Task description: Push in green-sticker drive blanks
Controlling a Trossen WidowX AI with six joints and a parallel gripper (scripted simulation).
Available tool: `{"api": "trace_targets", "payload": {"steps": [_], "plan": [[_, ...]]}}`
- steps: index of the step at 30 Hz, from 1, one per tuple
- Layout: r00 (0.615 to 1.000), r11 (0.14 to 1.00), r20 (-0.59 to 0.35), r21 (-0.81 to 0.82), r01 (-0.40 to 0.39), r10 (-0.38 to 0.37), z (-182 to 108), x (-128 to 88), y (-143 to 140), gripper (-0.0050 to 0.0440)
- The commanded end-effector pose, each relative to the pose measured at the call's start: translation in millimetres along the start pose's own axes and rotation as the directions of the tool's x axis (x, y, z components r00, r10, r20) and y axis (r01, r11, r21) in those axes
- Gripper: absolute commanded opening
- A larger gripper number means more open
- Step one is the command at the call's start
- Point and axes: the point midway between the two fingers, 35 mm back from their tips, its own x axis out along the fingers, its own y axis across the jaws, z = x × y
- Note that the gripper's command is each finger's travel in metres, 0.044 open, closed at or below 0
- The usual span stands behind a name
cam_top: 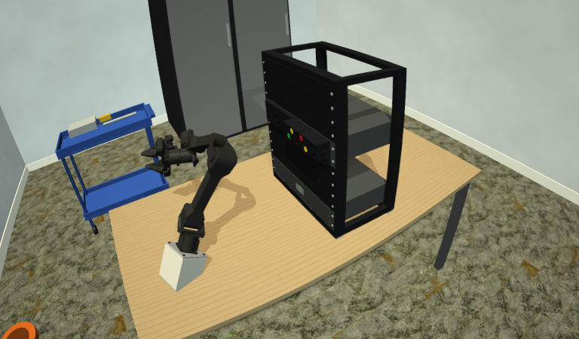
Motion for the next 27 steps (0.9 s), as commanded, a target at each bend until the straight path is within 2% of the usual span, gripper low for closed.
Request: {"api": "trace_targets", "payload": {"steps": [1, 17, 18, 27], "plan": [[1.0, 1.0, 0.009, -0.016, 0.0, 0.0, 3.6, -2.0, 3.6, 0.04], [1.0, 1.0, 0.009, -0.016, 0.0, 0.0, 3.6, -2.0, 3.6, 0.04], [1.0, 1.0, 0.009, -0.016, 0.0, 0.0, 3.6, -2.0, 3.6, 0.044], [1.0, 1.0, 0.009, -0.016, 0.0, 0.0, 3.6, -2.0, 3.6, 0.044]]}}
